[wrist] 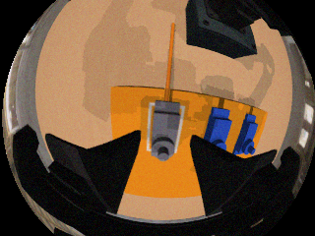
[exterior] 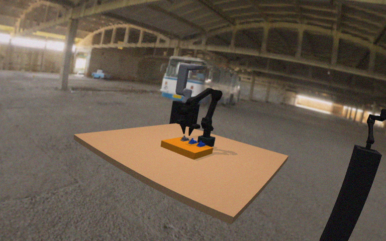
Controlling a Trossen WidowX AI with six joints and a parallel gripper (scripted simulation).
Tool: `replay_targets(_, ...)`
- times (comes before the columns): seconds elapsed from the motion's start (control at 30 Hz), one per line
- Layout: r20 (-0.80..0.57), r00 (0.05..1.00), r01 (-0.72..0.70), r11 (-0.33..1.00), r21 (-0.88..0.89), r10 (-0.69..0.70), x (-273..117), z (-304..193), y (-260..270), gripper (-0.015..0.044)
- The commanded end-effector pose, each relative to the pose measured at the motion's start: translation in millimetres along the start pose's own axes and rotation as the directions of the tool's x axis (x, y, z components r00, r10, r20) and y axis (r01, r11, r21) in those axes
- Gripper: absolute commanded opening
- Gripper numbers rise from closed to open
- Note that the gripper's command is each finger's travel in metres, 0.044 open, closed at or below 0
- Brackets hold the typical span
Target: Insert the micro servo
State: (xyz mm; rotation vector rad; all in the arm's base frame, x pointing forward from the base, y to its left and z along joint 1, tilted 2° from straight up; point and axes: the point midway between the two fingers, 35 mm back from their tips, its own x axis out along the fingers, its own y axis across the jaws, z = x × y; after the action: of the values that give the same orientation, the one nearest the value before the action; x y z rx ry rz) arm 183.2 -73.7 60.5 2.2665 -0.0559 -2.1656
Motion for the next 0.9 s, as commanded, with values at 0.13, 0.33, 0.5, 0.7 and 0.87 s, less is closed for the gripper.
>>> replay_targets(0.13, -0.011, 1.0, -0.002, 1.0, 0.001, 0.002, -34.6, -51.9, 3.5, 0.0424)
replay_targets(0.33, -0.012, 1.0, 0.0, 1.0, -0.001, 0.0, -63.9, -101.2, -0.2, 0.044)
replay_targets(0.5, -0.012, 1.0, 0.0, 1.0, -0.001, 0.0, -69.4, -106.0, -0.9, 0.044)
replay_targets(0.7, -0.022, 1.0, 0.001, 1.0, -0.006, -0.001, -112.5, -94.5, -0.7, 0.044)
replay_targets(0.87, -0.022, 1.0, 0.001, 1.0, -0.006, -0.001, -112.5, -94.5, -0.7, 0.044)
